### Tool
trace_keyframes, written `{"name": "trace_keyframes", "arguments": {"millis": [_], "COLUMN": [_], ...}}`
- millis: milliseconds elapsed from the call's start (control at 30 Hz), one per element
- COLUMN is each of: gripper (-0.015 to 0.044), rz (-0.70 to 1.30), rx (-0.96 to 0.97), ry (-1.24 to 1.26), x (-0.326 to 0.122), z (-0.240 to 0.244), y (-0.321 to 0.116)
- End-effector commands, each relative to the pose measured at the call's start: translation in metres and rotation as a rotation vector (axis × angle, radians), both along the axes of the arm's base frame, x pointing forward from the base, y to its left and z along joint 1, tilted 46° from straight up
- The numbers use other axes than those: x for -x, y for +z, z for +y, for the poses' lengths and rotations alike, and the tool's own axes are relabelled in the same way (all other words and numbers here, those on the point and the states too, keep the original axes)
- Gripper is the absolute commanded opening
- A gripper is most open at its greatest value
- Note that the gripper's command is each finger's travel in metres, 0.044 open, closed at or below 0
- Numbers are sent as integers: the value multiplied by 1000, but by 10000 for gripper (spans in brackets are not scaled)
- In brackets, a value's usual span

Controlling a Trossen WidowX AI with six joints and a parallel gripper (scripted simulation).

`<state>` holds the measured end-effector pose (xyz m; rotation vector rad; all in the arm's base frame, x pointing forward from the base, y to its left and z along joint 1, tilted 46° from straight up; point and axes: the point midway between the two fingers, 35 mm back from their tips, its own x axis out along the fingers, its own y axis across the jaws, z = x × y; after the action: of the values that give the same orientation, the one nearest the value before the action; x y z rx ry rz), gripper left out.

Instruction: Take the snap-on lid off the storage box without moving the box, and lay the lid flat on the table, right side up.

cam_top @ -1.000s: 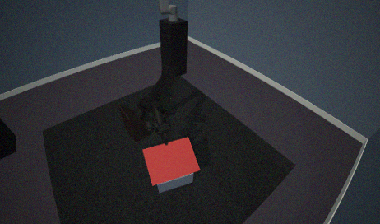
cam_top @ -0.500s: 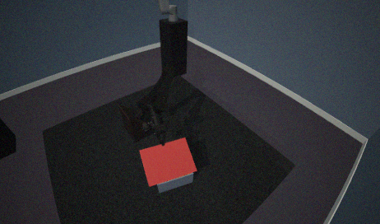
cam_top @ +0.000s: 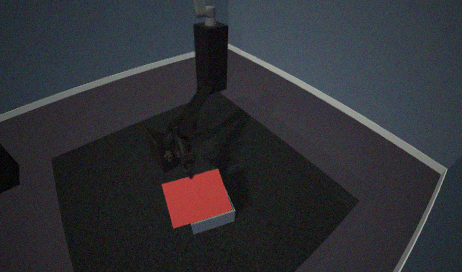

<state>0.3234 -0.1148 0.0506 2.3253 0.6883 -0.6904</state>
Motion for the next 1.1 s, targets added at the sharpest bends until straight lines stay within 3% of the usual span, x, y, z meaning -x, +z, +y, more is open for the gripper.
{"name": "trace_keyframes", "arguments": {"millis": [0, 1067], "gripper": [0, 0], "rz": [-7, -6], "rx": [5, 9], "ry": [0, 0], "x": [4, 26], "z": [-8, -51], "y": [-6, -49]}}
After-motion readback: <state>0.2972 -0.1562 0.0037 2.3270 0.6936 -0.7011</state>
